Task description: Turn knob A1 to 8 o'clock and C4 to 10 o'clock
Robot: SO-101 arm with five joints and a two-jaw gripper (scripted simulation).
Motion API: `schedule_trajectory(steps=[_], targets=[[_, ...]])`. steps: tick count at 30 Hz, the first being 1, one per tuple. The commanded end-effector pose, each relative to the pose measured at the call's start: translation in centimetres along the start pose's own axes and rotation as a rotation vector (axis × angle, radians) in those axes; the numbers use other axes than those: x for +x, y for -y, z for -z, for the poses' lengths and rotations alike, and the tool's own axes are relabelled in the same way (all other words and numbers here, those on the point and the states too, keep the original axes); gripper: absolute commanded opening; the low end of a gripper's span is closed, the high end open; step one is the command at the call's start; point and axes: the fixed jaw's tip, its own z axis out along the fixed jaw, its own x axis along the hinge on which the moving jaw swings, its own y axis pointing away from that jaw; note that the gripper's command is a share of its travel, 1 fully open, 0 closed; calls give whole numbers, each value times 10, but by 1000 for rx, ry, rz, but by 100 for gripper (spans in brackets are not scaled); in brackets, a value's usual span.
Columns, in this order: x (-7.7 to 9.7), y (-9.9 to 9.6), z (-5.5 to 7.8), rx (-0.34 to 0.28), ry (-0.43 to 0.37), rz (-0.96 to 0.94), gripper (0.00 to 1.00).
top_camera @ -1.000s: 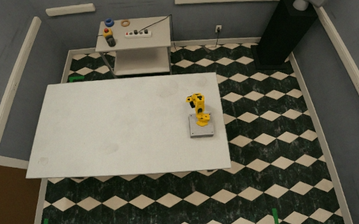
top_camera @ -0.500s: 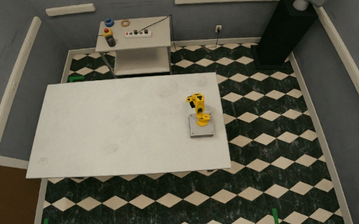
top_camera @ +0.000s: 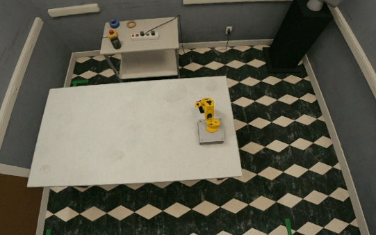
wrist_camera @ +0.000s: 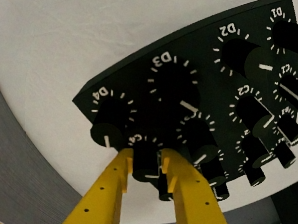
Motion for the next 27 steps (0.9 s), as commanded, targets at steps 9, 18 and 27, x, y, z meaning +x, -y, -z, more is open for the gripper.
schedule_trajectory(steps=[9, 18, 27], targets=[[0, -2, 2, -7, -2, 10, 8], [0, -2, 9, -7, -2, 10, 8], [0, -1, 22, -7, -2, 10, 8]])
